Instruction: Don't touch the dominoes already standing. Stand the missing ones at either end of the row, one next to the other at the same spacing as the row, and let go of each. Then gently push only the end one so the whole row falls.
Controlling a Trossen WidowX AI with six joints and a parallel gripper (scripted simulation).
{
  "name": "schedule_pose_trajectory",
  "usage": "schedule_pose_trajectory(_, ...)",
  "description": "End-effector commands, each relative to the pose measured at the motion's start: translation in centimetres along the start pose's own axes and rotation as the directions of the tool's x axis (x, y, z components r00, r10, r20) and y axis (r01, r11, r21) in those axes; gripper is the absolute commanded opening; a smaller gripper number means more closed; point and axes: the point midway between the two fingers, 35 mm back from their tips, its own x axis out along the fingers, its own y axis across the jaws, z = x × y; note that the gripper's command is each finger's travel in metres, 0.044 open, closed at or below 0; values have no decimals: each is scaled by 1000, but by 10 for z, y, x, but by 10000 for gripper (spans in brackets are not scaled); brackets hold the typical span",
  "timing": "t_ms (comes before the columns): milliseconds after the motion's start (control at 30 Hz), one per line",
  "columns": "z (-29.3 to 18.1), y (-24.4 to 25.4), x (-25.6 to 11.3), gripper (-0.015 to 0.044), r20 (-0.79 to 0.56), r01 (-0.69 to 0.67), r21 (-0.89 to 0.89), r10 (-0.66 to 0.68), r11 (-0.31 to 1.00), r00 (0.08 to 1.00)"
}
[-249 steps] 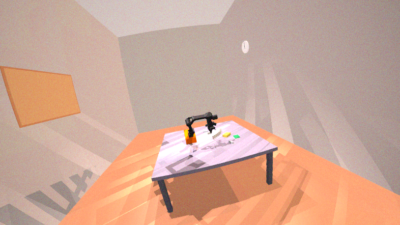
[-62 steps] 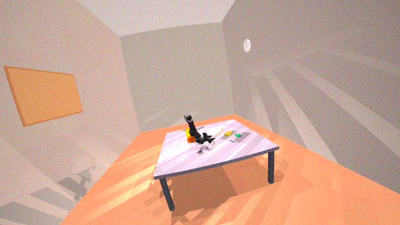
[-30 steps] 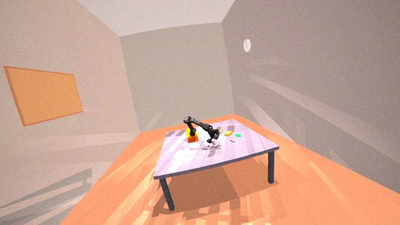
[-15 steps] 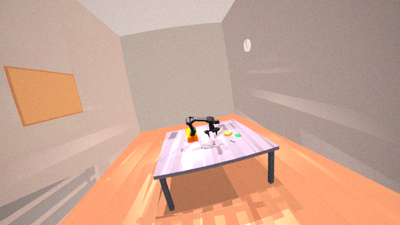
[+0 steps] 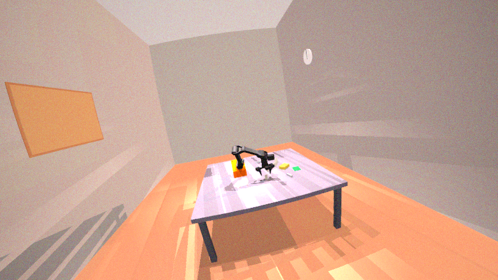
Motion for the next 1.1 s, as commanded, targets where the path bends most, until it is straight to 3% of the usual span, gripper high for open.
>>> schedule_pose_trajectory(0, -2, 0, 8, 440, 0, -5, -8, 5, 1000, 1000)
schedule_pose_trajectory(400, -2, 0, 22, 440, 1, -5, -8, 5, 1000, 1000)
schedule_pose_trajectory(833, -2, 0, 22, 107, 1, -5, -8, 5, 1000, 1000)
schedule_pose_trajectory(1067, -2, 0, 22, 107, 1, -5, -8, 5, 1000, 1000)
